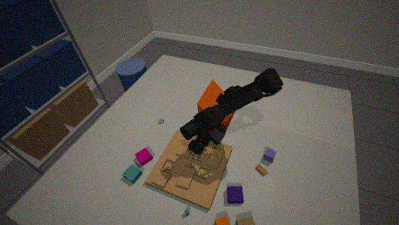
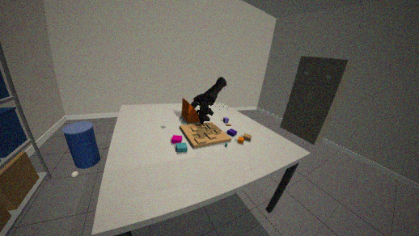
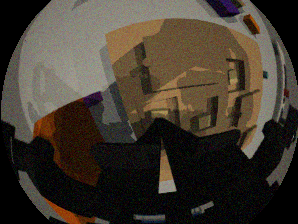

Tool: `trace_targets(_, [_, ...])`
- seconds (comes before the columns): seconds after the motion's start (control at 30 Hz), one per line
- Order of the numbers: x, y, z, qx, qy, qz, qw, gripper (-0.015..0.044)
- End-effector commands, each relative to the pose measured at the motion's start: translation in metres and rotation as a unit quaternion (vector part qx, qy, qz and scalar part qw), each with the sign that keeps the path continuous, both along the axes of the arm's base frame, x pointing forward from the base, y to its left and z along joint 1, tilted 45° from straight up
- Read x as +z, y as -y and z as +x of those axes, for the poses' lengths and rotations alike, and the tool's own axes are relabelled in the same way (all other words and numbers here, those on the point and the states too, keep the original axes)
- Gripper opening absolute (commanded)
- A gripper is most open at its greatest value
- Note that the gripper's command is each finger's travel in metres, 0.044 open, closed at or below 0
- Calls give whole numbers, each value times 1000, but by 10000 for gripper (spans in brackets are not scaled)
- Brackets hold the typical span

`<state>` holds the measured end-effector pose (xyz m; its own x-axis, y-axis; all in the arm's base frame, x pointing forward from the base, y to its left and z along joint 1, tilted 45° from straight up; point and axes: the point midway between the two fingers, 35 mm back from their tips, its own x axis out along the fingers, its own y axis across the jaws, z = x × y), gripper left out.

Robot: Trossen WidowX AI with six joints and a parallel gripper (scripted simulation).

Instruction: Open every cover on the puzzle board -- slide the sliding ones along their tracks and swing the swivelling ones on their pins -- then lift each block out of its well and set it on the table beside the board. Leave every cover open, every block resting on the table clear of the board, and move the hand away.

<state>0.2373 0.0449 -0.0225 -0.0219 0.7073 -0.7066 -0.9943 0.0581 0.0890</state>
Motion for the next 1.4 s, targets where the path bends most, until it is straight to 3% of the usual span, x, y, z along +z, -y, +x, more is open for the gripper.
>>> trace_targets(0.0, [1,1,0,0,0,0,1000,26])
trace_targets(0.17, [16,16,2,0,1,-3,1000,144])
trace_targets(0.43, [41,40,2,1,3,-4,1000,144])
trace_targets(1.37, [16,16,1,1,3,-3,1000,144])
